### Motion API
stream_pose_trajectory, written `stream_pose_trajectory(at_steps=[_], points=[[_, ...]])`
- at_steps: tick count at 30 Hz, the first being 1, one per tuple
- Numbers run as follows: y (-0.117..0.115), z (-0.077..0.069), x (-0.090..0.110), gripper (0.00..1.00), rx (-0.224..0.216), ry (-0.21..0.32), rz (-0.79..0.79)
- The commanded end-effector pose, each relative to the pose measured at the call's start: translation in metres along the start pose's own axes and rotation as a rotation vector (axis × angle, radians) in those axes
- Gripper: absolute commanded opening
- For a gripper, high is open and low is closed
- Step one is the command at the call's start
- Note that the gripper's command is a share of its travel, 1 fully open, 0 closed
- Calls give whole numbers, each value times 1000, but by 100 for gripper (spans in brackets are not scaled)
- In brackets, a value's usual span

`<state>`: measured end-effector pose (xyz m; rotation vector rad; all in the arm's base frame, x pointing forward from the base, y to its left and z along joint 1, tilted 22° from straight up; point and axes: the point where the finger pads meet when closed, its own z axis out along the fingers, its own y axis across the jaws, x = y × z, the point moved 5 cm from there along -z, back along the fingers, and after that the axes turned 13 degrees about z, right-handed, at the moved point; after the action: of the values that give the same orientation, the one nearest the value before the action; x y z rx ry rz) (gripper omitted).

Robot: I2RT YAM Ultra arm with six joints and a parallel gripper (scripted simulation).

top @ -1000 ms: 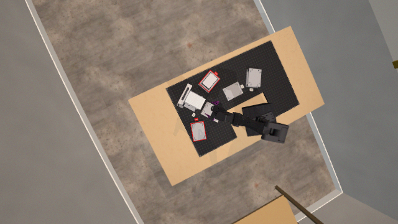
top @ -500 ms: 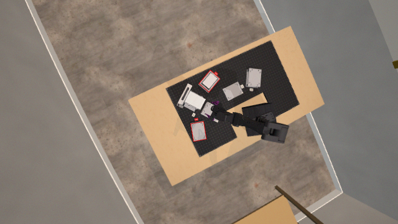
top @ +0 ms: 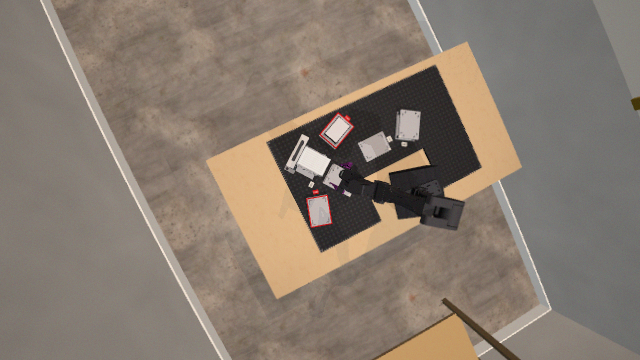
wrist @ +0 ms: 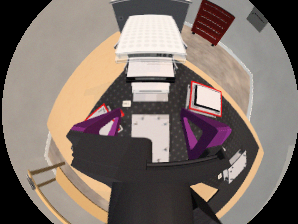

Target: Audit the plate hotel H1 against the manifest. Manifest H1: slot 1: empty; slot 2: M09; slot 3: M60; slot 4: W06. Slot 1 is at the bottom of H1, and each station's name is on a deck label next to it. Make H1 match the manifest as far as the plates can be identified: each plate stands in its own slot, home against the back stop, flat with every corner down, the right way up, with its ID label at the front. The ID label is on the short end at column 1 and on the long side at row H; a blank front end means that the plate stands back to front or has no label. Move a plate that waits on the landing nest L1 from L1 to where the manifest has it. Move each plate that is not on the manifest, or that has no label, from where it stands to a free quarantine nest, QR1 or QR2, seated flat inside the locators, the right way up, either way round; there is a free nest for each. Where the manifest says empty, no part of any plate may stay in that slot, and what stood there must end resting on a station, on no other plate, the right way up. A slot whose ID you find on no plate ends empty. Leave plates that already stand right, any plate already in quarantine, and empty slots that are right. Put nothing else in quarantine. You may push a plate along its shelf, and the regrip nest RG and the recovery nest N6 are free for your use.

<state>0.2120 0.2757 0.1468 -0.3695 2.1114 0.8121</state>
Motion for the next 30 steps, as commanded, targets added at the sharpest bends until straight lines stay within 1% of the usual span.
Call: stream_pose_trajectory(at_steps=[1,17,26,30], points=[[2,-1,-4,100,-5,-12,1],[2,-1,-4,100,-5,-12,1],[-1,-11,7,100,-5,-11,1],[-1,-13,9,100,-5,-11,1]])
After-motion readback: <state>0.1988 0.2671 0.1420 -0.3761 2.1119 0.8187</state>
